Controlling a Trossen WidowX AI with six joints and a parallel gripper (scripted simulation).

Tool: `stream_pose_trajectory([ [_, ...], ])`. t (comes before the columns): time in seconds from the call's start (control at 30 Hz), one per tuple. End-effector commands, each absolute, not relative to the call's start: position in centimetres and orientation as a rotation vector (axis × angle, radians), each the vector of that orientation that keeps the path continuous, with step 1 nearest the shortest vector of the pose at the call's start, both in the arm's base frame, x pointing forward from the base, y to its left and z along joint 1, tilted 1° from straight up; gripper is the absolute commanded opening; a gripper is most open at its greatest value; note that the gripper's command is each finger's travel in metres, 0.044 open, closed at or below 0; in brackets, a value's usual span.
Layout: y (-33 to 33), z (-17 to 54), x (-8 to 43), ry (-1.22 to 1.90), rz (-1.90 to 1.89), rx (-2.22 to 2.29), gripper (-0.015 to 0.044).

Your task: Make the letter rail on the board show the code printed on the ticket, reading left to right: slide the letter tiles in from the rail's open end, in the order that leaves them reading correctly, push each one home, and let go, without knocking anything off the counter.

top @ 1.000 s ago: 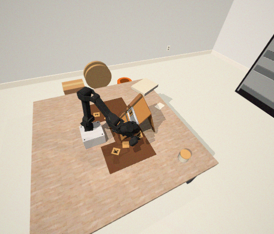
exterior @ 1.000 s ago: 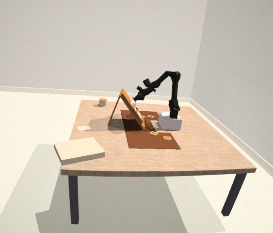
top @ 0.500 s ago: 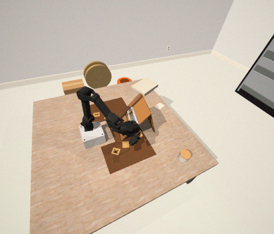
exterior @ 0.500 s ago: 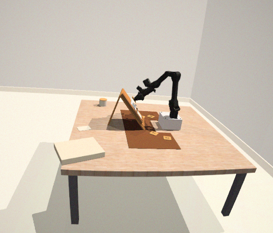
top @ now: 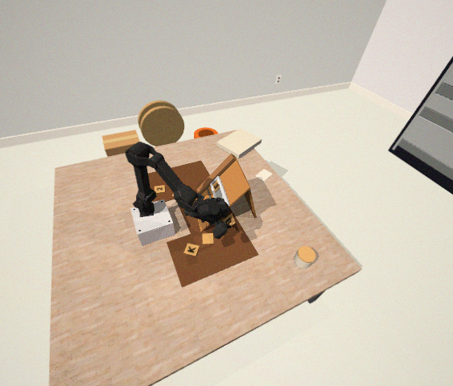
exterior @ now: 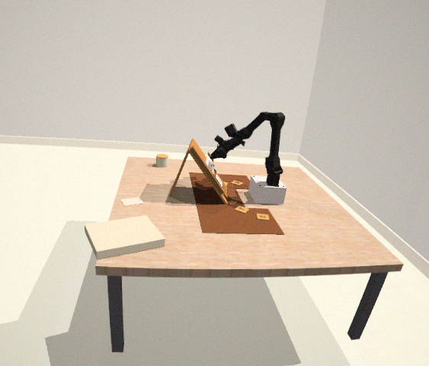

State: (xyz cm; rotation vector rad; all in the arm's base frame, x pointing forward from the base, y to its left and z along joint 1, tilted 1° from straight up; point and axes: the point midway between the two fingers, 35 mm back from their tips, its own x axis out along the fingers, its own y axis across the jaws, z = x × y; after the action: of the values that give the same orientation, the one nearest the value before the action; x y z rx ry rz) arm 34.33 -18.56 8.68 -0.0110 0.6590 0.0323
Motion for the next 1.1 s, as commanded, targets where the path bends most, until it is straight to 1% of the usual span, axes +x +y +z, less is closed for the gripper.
stream_pose_trajectory([
  [0.0,-18.3,8.6,34.2,0.661,0.027,-0.008,0.0000],
  [1.07,-16.7,8.6,34.2,0.661,0.028,-0.006,0.0000],
])
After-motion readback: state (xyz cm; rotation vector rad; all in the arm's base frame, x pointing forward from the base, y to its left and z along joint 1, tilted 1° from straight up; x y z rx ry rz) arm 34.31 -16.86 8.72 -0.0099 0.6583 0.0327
